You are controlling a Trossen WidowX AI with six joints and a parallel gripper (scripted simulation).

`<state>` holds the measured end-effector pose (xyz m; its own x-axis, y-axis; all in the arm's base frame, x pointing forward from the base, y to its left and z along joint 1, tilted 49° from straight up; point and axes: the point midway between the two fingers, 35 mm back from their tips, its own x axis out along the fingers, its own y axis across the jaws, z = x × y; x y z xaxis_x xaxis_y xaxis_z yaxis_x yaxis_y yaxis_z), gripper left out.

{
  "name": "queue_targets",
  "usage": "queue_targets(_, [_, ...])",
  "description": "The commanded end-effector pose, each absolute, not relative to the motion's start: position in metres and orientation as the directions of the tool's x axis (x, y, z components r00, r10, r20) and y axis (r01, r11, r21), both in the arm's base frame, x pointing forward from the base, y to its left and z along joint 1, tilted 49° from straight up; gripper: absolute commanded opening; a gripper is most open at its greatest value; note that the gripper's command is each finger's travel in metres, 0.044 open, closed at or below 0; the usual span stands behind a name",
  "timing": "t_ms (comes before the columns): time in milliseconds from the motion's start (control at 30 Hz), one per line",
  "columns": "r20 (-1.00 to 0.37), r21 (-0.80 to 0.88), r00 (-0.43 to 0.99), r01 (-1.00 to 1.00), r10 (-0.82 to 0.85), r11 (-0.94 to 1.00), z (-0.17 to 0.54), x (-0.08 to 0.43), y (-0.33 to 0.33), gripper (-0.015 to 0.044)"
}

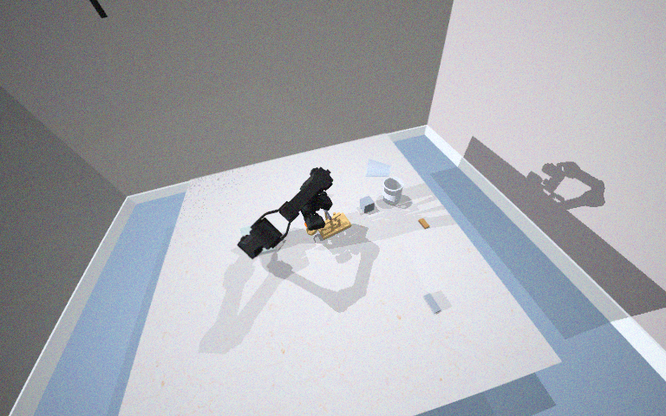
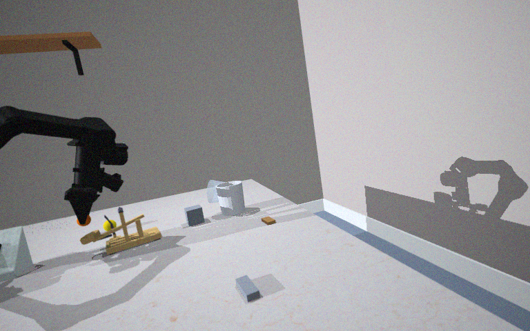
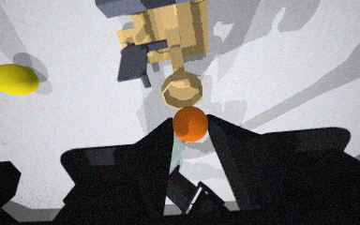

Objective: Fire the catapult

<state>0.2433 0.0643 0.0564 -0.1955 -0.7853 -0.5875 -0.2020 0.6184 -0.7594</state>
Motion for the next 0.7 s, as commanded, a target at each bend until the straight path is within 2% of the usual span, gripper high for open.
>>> queue_targets(0, [-0.584,-0.761,-0.206,-0.196,-0.785,0.618,0.053,0.244,0.066,0.0000])
queue_targets(667, [-0.558,-0.736,-0.277,-0.270,-0.782,0.620,0.034,0.248,0.044,0.0000])
